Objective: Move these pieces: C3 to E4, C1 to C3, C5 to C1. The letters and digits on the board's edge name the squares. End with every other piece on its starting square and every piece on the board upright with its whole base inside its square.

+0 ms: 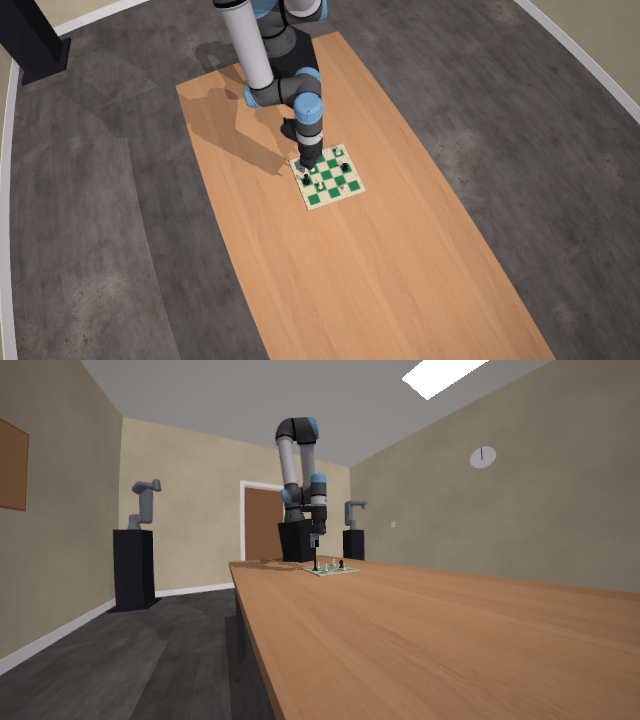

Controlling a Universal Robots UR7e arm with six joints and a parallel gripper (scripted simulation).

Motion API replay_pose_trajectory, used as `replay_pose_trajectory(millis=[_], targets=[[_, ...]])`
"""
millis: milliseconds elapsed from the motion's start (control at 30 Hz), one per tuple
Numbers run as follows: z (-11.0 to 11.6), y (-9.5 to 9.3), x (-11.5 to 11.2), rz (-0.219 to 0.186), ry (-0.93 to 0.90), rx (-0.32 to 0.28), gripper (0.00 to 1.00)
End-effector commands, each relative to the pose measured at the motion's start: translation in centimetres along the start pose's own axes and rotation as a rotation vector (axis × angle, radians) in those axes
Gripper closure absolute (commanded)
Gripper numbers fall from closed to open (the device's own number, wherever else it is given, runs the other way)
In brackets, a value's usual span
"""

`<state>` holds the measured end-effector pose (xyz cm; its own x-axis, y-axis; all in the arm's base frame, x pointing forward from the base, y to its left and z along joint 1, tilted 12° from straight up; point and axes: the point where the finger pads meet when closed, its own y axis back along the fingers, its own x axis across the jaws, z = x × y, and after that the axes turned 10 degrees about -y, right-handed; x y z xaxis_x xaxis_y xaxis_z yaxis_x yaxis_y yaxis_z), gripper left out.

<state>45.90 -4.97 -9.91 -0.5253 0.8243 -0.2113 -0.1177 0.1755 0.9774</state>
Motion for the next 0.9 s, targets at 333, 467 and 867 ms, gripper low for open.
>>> replay_pose_trajectory(millis=[333, 467, 867], targets=[[0.0, -1.1, 0.0, -0.001, 0.0, -0.001, 0.21], [0.0, -1.5, 0.0, -0.001, 0.0, -0.001, 0.21], [0.0, -3.4, 0.0, -0.001, 0.0, -0.001, 0.21]])
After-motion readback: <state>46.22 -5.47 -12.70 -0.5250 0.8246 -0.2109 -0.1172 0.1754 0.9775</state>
